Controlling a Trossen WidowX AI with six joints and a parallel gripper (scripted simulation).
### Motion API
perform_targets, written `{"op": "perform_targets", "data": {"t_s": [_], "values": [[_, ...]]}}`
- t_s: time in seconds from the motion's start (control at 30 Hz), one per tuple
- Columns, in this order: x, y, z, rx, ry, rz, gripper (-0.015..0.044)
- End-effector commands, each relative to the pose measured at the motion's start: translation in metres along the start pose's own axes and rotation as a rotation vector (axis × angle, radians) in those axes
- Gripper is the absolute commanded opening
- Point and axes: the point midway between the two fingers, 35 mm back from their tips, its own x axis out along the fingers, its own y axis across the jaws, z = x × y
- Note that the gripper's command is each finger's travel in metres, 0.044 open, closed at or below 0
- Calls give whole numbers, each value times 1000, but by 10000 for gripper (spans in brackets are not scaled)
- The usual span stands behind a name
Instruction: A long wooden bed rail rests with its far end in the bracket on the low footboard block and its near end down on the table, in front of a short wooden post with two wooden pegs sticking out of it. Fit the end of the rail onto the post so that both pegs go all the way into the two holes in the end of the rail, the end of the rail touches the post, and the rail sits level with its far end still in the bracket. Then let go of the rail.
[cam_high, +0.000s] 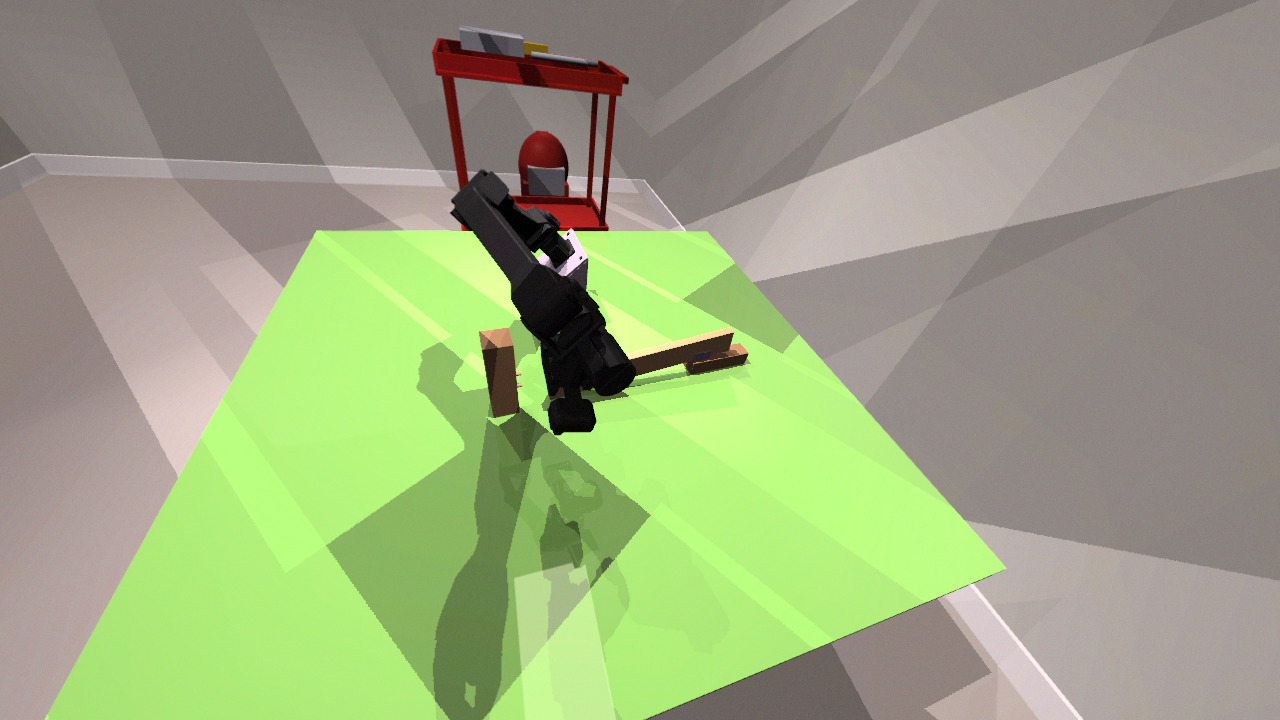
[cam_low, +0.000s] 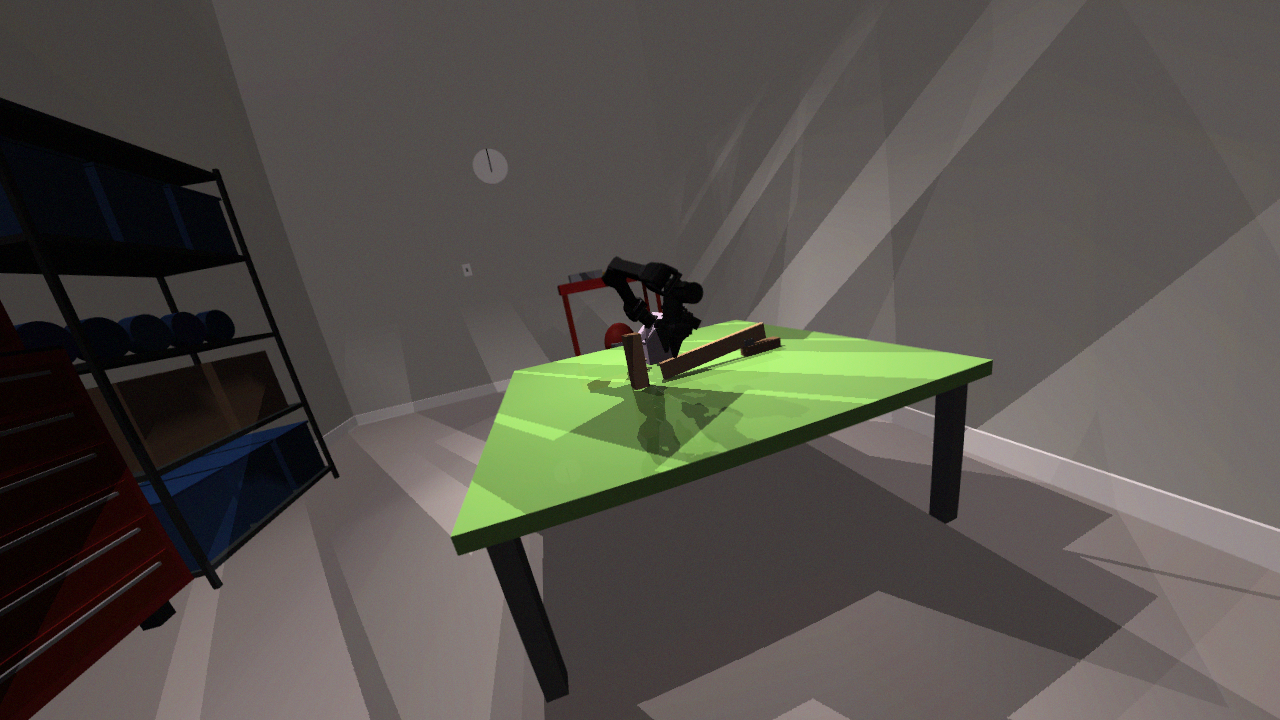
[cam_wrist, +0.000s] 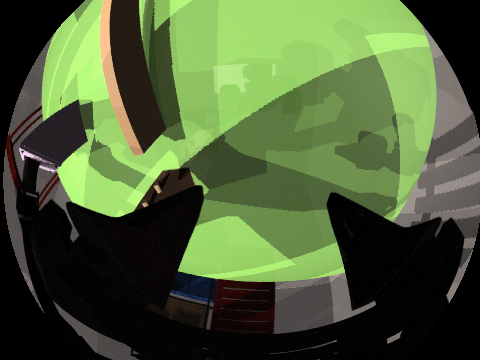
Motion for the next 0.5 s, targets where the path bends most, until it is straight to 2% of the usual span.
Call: {"op": "perform_targets", "data": {"t_s": [0.0,0.03,0.47], "values": [[0,1,1,-1,-2,0,426],[0,4,4,-5,-8,-1,440],[1,108,73,-109,-164,-11,440]]}}
